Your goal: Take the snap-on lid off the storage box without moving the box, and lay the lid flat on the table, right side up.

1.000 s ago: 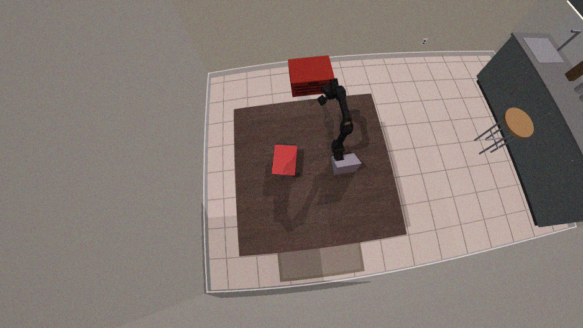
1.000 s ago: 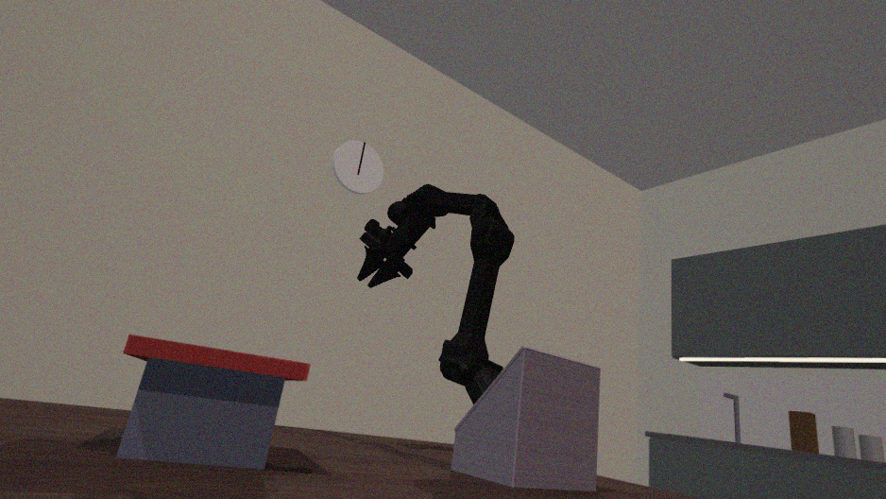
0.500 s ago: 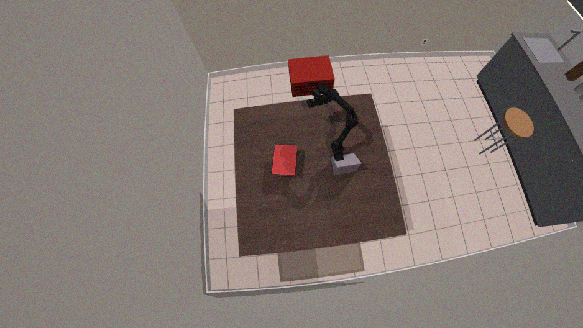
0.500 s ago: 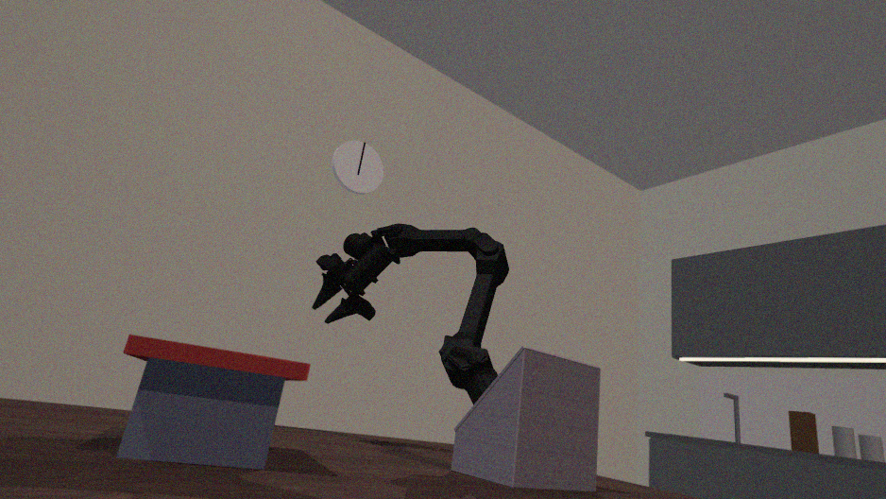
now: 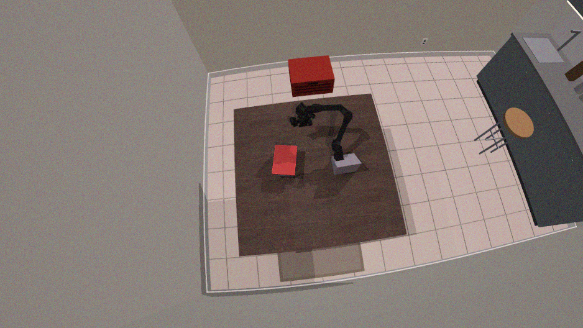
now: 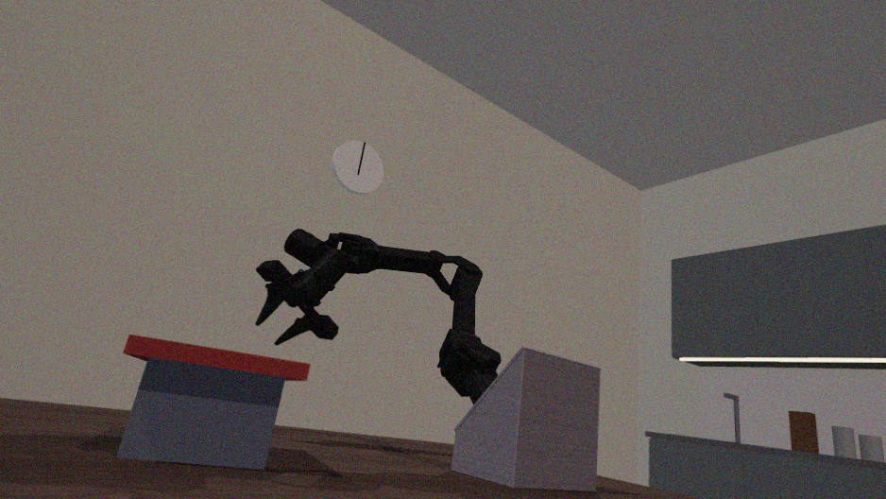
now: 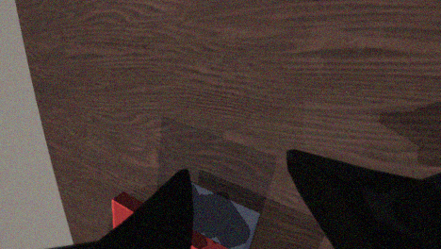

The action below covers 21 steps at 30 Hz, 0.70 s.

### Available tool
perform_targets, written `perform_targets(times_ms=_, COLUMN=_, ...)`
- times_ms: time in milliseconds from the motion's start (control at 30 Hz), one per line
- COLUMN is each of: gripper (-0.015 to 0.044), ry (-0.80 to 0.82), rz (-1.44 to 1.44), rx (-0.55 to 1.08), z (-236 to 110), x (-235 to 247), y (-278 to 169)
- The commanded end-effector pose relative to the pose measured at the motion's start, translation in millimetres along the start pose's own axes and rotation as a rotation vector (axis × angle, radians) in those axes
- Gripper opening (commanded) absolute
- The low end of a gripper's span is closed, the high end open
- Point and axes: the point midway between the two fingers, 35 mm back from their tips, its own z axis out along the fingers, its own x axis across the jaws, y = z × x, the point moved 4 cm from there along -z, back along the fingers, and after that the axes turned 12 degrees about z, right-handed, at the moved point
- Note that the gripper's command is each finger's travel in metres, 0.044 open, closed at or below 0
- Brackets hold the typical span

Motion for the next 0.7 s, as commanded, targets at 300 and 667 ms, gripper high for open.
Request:
perform_targets(times_ms=300, gripper=0.0235, ry=0.041, rz=0.132, rx=-0.013, z=18, x=16, y=-152)
perform_targets(times_ms=667, gripper=0.0235, ry=0.254, rz=0.257, rx=-0.058, z=-13, x=-21, y=-262)
